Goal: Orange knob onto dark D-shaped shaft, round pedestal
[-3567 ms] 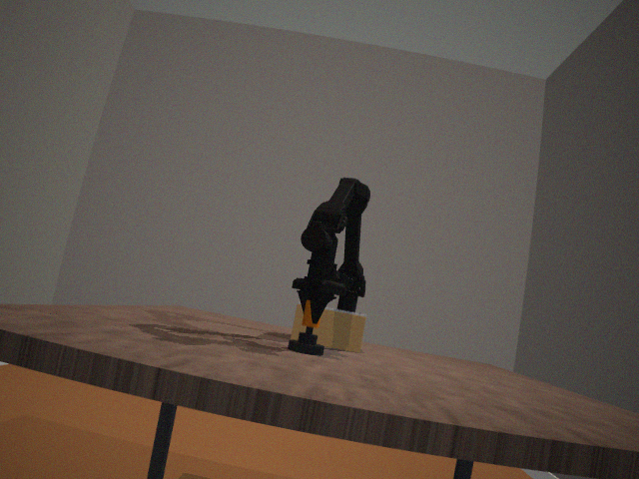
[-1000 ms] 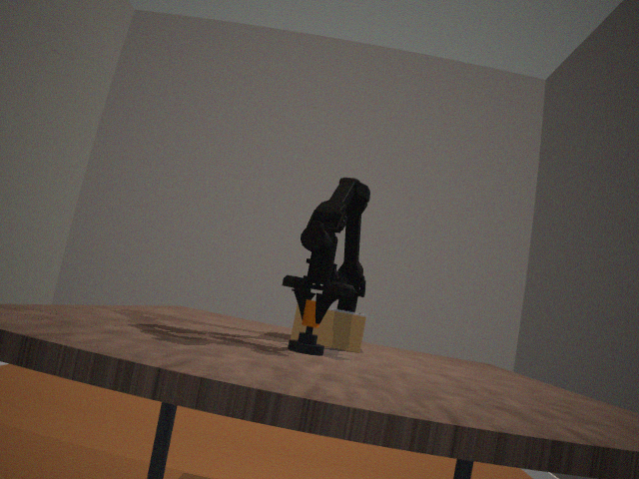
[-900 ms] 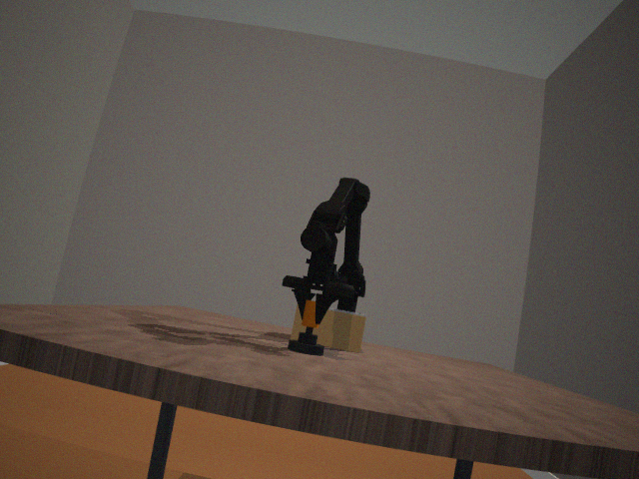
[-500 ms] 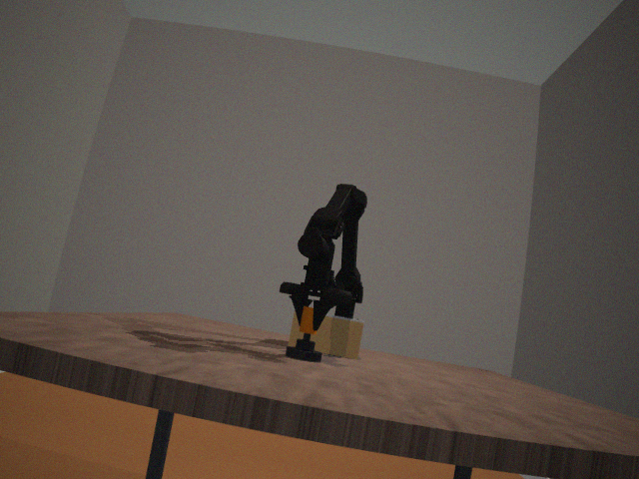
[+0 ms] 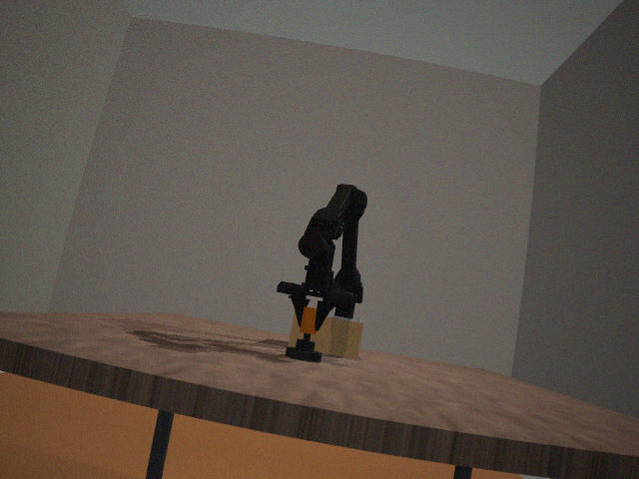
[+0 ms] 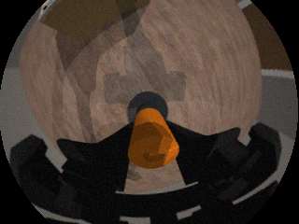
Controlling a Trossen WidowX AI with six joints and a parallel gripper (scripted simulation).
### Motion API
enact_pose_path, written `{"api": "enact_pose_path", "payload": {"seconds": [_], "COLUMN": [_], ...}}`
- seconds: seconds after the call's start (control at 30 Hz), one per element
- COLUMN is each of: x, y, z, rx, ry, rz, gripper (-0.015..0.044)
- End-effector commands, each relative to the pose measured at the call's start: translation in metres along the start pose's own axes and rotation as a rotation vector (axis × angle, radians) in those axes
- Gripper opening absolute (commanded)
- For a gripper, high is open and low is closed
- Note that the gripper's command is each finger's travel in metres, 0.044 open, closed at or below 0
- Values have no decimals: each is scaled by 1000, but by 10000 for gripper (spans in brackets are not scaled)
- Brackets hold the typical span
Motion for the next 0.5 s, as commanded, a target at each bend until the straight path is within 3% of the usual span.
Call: {"api": "enact_pose_path", "payload": {"seconds": [0.0,0.47], "x": [-1,0], "y": [0,0], "z": [-1,-1], "rx": [0,0], "ry": [6,6], "rz": [10,10], "gripper": [0,0]}}
Point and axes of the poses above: the point midway between the two fingers, 35 mm back from their tips, its own z axis back along the fingers, its own y axis across the jaws, x = y × z, the point moved 9 cm from there along z, back along the fingers, and after that the axes turned 5 degrees about -z, right-handed, at the moved point
